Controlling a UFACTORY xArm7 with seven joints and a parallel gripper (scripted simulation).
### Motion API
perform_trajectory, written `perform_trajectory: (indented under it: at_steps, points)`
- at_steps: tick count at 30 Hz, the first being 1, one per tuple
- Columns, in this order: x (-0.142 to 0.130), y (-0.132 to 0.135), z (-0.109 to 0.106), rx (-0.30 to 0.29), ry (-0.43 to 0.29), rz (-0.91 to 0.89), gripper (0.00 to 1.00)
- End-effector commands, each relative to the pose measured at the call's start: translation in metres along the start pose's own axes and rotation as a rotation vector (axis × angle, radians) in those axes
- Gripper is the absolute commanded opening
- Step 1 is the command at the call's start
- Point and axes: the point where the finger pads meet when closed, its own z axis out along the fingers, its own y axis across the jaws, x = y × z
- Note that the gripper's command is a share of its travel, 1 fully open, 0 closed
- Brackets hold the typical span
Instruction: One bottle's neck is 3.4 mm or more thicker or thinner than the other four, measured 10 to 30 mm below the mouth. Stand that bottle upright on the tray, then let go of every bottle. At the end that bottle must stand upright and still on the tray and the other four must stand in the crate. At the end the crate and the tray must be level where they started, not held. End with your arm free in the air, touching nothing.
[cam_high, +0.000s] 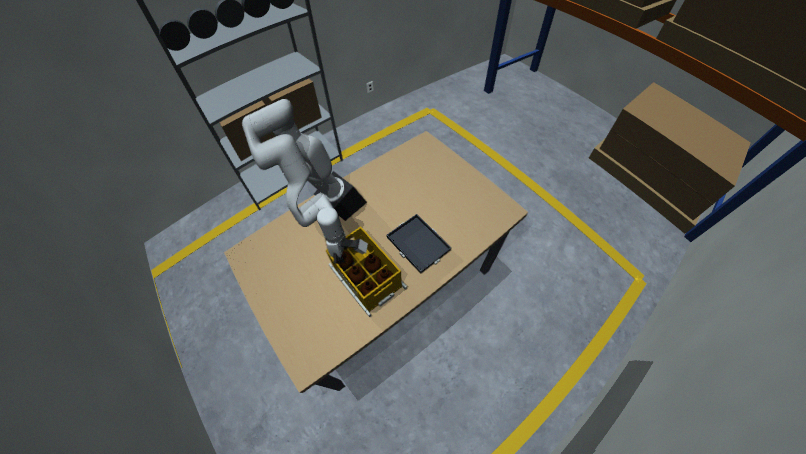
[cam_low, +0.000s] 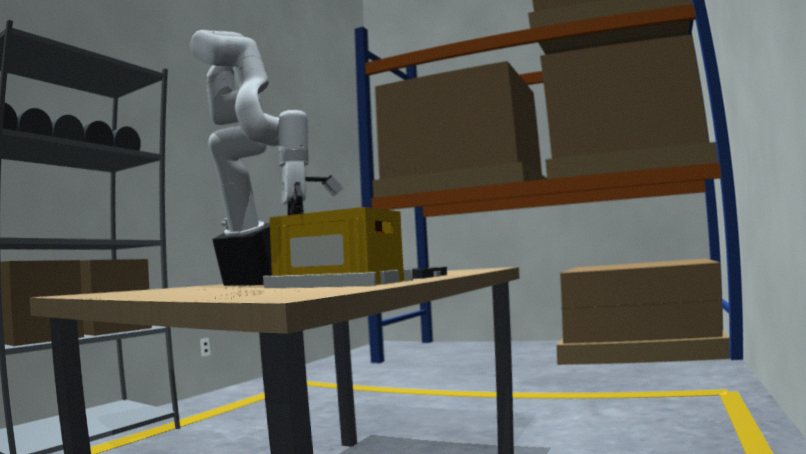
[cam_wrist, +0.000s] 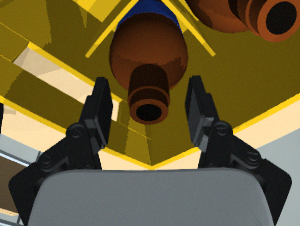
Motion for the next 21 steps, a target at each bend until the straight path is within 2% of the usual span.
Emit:
perform_trajectory:
  at_steps: [1, 10, 11, 21]
  points:
    - [0.0006, 0.0011, -0.0006, -0.003, 0.001, 0.0, 0.65]
    - [0.0006, 0.0011, -0.0006, -0.003, 0.001, 0.0, 0.65]
    - [0.0006, 0.0011, -0.0006, -0.003, 0.001, 0.0, 0.0]
    - [0.0006, 0.0011, -0.0006, -0.003, 0.001, 0.0, 0.0]
